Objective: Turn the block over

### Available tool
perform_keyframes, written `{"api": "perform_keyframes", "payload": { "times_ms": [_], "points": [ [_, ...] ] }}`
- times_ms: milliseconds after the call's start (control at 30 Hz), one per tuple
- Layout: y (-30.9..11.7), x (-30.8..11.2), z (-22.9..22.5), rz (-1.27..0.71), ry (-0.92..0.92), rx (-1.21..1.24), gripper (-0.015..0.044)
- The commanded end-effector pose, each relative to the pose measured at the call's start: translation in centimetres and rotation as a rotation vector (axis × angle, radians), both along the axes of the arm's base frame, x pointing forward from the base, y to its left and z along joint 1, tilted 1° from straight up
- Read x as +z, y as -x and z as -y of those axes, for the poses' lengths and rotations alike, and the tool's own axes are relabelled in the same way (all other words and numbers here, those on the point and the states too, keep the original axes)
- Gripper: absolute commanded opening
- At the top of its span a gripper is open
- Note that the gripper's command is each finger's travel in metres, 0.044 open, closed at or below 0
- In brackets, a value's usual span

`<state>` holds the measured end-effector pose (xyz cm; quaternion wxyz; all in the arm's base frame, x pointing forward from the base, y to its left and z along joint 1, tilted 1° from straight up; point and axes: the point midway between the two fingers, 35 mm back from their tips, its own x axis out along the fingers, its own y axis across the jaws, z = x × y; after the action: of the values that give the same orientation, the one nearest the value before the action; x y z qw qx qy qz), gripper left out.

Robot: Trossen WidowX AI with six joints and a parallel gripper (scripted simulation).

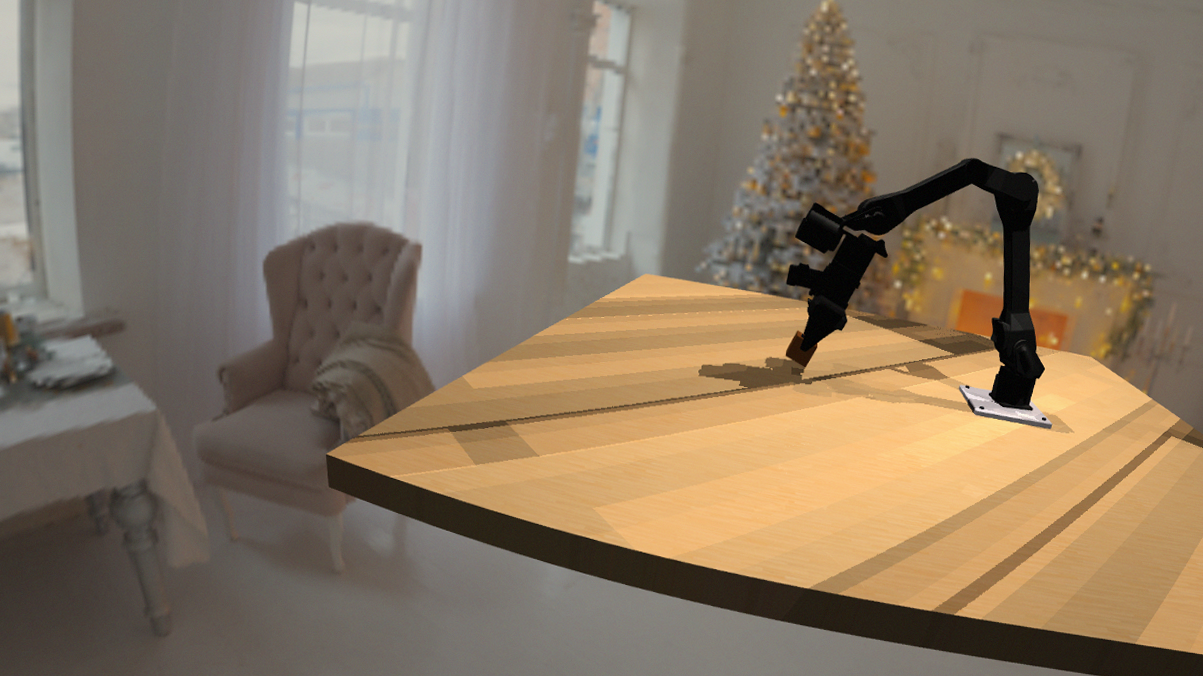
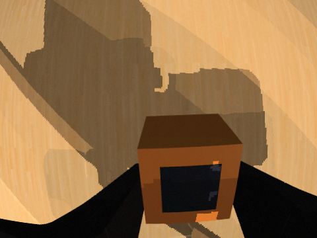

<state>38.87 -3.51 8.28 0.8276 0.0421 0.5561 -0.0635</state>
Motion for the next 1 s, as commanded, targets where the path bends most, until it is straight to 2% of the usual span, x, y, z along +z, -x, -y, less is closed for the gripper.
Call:
{"api": "perform_keyframes", "payload": {
  "times_ms": [0,400,967],
  "points": [
    [0.1,0.2,0.0,0.057,0.011,-0.004,0.0000],
    [0.5,0.1,0.0,0.176,0.028,-0.006,0.0000],
    [-0.8,-2.6,0.1,0.438,0.070,-0.002,0.0000]
  ]
}}
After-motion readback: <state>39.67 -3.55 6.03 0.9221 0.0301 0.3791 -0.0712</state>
